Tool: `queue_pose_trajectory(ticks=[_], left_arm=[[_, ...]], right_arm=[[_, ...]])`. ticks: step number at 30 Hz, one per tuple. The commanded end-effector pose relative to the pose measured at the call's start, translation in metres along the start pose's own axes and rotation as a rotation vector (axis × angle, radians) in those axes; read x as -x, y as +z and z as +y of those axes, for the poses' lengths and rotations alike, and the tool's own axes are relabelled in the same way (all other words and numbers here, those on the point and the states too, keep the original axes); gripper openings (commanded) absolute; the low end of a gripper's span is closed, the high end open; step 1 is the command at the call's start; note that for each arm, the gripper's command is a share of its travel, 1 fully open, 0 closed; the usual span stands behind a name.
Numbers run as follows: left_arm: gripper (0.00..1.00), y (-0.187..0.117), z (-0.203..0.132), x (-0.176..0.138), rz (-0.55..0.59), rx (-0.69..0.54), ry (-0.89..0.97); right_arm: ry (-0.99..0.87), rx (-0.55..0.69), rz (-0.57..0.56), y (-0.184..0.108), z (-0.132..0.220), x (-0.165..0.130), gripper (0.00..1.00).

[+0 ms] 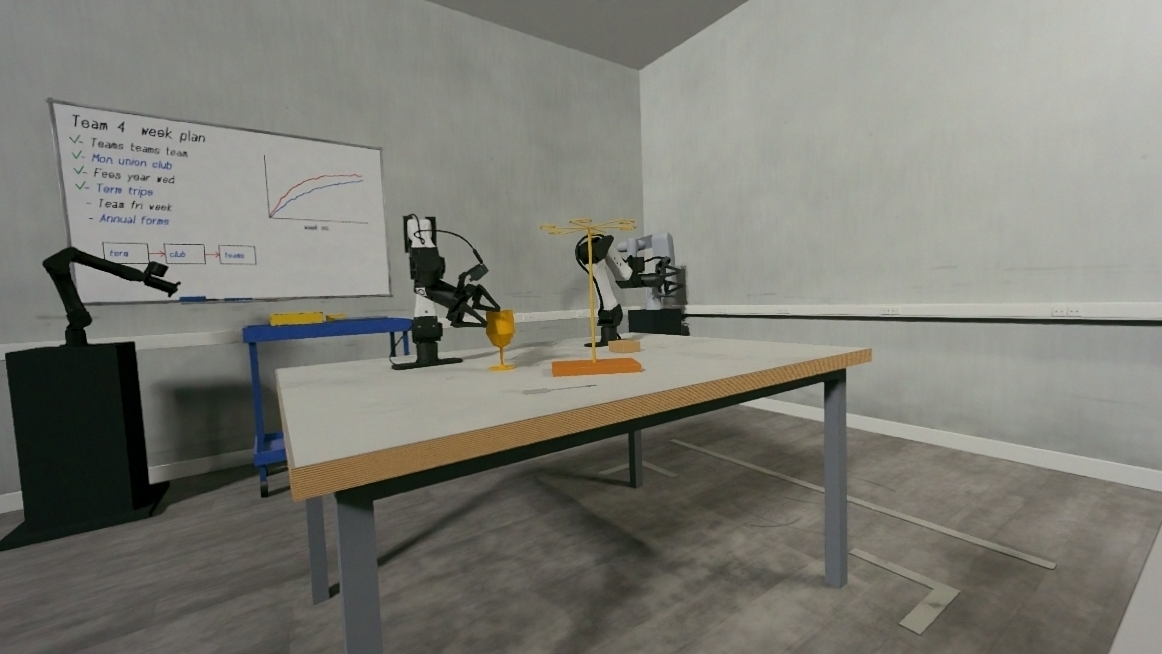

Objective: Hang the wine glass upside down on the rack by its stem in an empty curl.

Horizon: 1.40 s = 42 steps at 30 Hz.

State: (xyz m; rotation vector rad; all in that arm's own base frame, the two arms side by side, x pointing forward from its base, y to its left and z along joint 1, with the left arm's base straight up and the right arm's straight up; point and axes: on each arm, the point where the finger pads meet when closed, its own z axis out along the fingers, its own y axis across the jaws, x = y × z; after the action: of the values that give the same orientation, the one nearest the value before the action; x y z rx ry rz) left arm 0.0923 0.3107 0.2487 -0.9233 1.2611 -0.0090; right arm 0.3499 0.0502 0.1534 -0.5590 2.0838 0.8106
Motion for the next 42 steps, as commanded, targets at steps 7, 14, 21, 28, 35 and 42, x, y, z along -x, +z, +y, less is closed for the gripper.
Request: queue_pose_trajectory(ticks=[7, 14, 21, 28, 35, 42], left_arm=[[1.00, 0.000, -0.003, 0.004, -0.006, -0.004, 0.017], [1.00, 0.000, -0.003, 0.004, -0.006, -0.004, 0.017], [1.00, 0.000, -0.003, 0.004, -0.006, -0.004, 0.017], [1.00, 0.000, -0.003, 0.004, -0.006, -0.004, 0.017], [1.00, 0.010, -0.008, 0.008, 0.000, -0.004, 0.036], [1.00, 0.039, -0.031, 0.008, 0.015, -0.022, 0.101]], right_arm=[[-0.017, -0.003, -0.011, -0.002, 0.001, 0.005, 1.00], [-0.017, -0.003, -0.011, -0.002, 0.001, 0.005, 1.00], [-0.017, -0.003, -0.011, -0.002, 0.001, 0.005, 0.31], [-0.017, -0.003, -0.011, -0.002, 0.001, 0.005, 0.31], [-0.076, -0.023, 0.023, -0.001, 0.003, 0.010, 0.31], [-0.286, -0.068, 0.103, -0.001, 0.017, 0.022, 0.31]])
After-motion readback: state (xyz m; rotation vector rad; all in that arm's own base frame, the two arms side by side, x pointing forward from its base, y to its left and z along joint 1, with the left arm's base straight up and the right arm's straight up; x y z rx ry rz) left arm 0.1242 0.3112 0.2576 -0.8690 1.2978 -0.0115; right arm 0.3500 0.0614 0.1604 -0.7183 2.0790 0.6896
